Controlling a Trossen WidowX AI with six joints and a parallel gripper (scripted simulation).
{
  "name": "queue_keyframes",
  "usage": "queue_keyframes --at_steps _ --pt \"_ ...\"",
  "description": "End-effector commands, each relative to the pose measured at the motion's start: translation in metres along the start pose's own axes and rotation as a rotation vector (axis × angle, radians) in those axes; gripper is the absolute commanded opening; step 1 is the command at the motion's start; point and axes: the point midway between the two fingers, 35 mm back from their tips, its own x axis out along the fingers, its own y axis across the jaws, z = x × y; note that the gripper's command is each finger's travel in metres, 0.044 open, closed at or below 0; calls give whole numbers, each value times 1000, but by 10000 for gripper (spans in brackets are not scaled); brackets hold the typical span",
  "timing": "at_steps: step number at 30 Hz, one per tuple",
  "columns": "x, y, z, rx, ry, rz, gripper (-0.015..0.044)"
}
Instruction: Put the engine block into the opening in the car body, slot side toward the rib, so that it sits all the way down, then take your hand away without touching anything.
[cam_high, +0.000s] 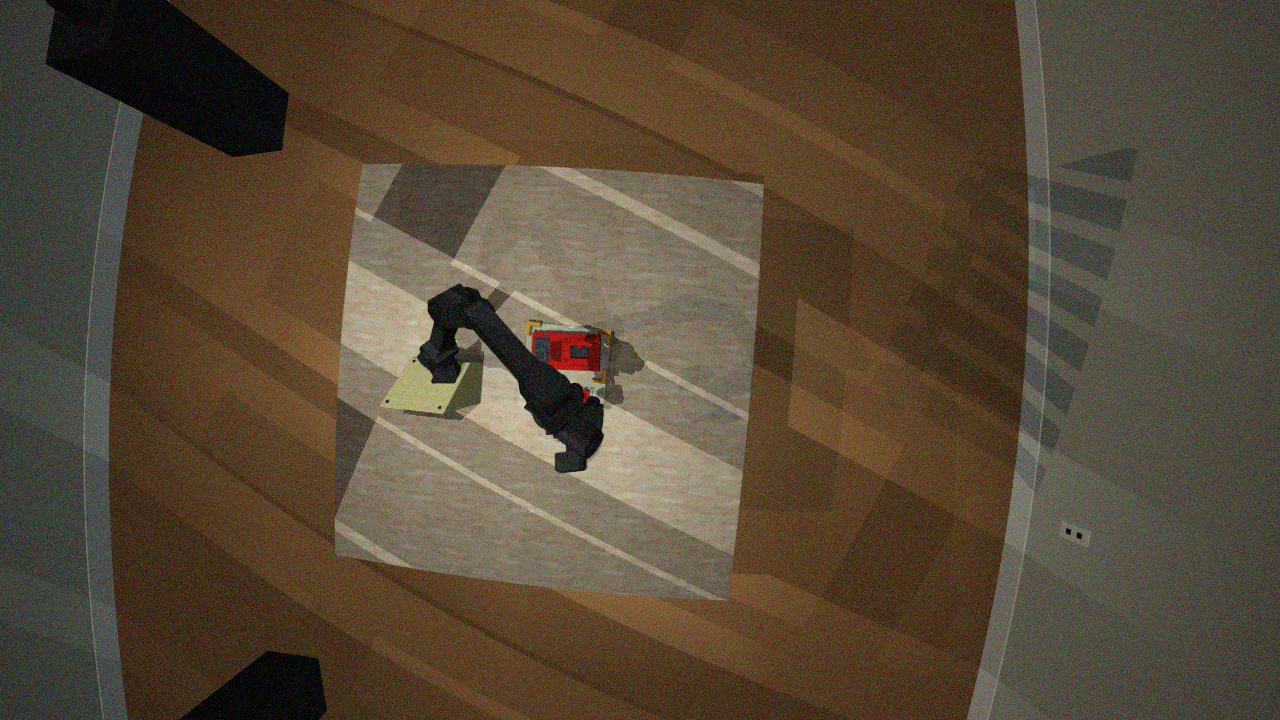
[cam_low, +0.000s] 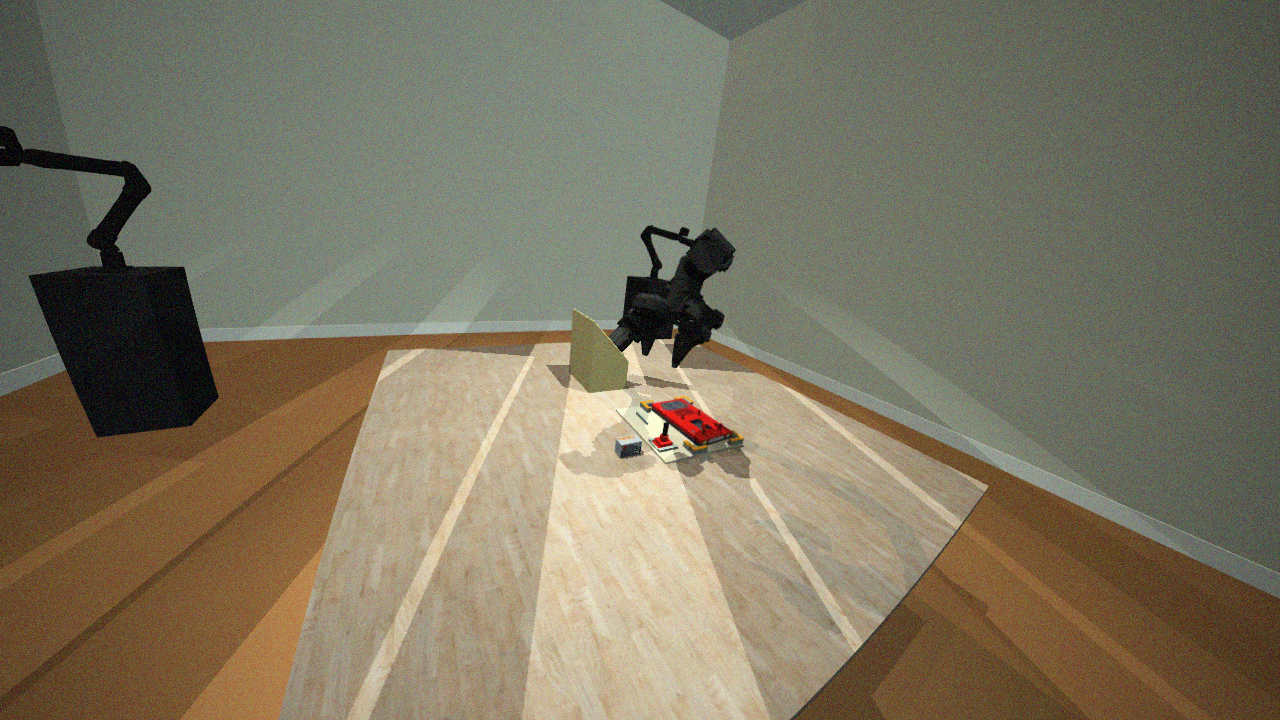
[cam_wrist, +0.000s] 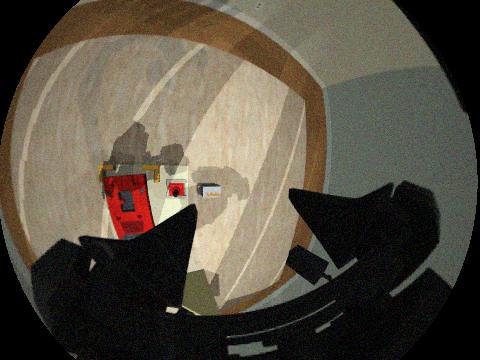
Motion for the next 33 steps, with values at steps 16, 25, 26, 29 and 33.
queue_keyframes --at_steps 16,25,26,29,33 --pt "100 9 -43 227 141 381 440" --pt "150 32 -50 223 139 385 440" --pt "153 34 -50 223 139 385 440" --pt "162 40 -53 223 139 386 440" --pt "166 42 -53 224 139 386 440"
